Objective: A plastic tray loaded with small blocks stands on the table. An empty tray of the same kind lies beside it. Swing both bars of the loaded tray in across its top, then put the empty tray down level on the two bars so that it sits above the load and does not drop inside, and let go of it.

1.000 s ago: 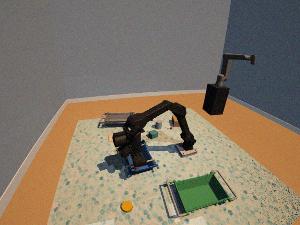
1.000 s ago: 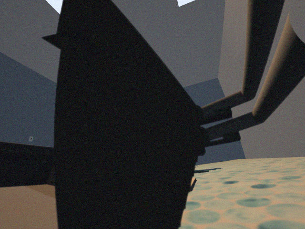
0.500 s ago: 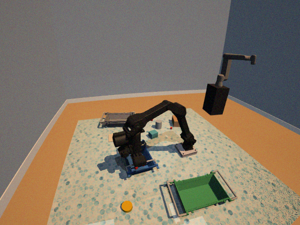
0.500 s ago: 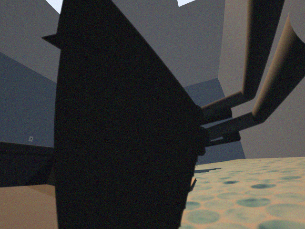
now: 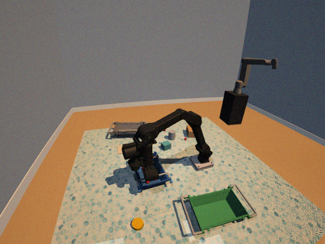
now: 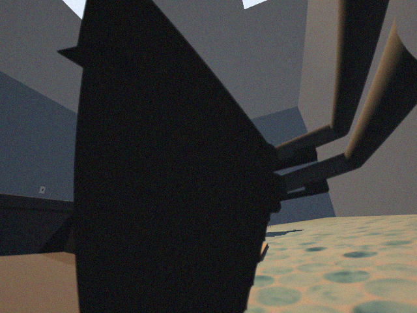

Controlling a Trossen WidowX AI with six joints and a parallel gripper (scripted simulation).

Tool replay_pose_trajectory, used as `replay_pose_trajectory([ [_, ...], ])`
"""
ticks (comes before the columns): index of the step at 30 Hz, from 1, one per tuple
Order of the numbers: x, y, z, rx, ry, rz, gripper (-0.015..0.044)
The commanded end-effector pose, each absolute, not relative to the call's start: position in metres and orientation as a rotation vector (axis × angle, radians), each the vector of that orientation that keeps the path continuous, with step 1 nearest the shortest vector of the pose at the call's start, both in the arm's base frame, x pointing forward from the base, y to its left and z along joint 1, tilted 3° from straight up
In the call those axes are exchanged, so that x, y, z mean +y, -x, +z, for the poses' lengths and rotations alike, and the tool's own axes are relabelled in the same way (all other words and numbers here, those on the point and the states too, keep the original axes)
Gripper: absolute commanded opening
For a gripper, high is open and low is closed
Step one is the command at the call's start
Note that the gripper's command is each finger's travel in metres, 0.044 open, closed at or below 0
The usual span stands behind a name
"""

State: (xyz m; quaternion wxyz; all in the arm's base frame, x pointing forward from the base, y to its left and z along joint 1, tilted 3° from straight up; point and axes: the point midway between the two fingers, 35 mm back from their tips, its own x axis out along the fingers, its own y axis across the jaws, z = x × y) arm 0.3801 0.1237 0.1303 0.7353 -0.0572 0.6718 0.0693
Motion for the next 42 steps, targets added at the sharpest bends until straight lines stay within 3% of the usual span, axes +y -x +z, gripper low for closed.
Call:
replay_pose_trajectory([
  [1,0.124,-0.38,0.13,1.476,0.126,0.152,0.0131],
  [13,0.121,-0.37,0.215,1.451,0.121,0.157,0.044],
  [15,0.133,-0.369,0.188,1.456,0.201,0.228,0.044],
  [20,0.199,-0.312,0.175,1.344,0.735,0.727,0.044],
  [28,0.25,-0.232,0.158,1.046,1.33,1.283,0.044],
  [42,0.271,-0.101,0.123,0.165,2.146,2.032,0.044],
])
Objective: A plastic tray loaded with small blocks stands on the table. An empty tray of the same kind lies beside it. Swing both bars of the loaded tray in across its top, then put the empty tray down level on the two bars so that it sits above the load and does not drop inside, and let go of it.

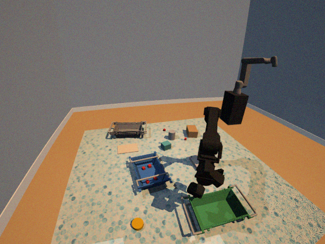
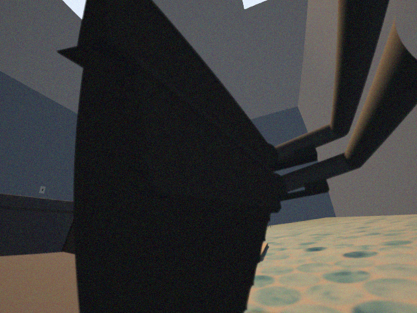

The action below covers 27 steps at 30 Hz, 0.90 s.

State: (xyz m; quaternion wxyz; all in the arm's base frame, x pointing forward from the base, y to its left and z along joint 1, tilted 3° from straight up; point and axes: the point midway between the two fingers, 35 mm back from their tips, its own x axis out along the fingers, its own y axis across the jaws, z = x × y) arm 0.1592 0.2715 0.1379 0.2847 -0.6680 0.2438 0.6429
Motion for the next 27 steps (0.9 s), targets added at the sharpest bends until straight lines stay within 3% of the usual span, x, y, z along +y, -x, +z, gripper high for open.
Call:
replay_pose_trajectory([
  [1,0.27,-0.092,0.121,0.078,2.196,2.077,0.044],
  [4,0.268,-0.08,0.117,-0.043,2.26,2.133,0.044],
  [17,0.269,-0.08,0.115,-0.043,2.26,2.133,0.044],
  [27,0.274,-0.084,0.074,-0.043,2.26,2.133,0.044],
])
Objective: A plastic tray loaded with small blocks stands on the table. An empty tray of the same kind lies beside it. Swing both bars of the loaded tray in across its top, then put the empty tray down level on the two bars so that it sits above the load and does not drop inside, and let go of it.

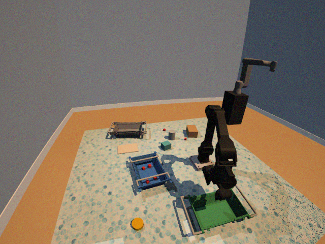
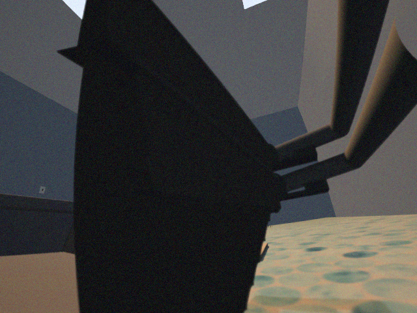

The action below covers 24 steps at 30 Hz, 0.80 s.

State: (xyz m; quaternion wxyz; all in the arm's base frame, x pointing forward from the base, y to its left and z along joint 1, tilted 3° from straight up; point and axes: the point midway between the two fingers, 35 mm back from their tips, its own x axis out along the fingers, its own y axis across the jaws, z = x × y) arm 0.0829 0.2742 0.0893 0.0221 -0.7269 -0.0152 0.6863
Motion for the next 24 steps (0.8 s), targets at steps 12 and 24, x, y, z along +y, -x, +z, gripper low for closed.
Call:
replay_pose_trajectory([
  [12,0.273,-0.087,0.032,-0.042,2.26,2.133,0.044],
  [24,0.273,-0.087,0.032,-0.042,2.26,2.133,0.0308],
])
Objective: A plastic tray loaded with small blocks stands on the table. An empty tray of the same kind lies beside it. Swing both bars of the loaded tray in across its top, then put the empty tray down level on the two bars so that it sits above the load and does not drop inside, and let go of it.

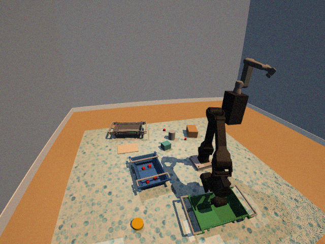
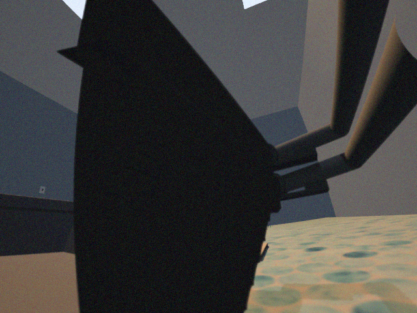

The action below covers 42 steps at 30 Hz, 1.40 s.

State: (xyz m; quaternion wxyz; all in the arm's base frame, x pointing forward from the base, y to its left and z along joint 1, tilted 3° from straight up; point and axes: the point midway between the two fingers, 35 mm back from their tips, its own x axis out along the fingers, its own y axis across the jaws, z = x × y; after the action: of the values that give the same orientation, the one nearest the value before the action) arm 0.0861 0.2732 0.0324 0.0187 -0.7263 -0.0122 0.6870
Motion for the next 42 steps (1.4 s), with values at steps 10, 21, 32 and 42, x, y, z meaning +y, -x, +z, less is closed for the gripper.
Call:
replay_pose_trajectory([
  [10,0.273,-0.087,0.032,-0.042,2.26,2.133,0.0201],
  [21,0.273,-0.087,0.032,-0.042,2.26,2.133,0.0128],
  [32,0.273,-0.087,0.032,-0.042,2.26,2.133,0.0055],
  [42,0.275,-0.086,0.05,-0.043,2.26,2.133,0.0],
])
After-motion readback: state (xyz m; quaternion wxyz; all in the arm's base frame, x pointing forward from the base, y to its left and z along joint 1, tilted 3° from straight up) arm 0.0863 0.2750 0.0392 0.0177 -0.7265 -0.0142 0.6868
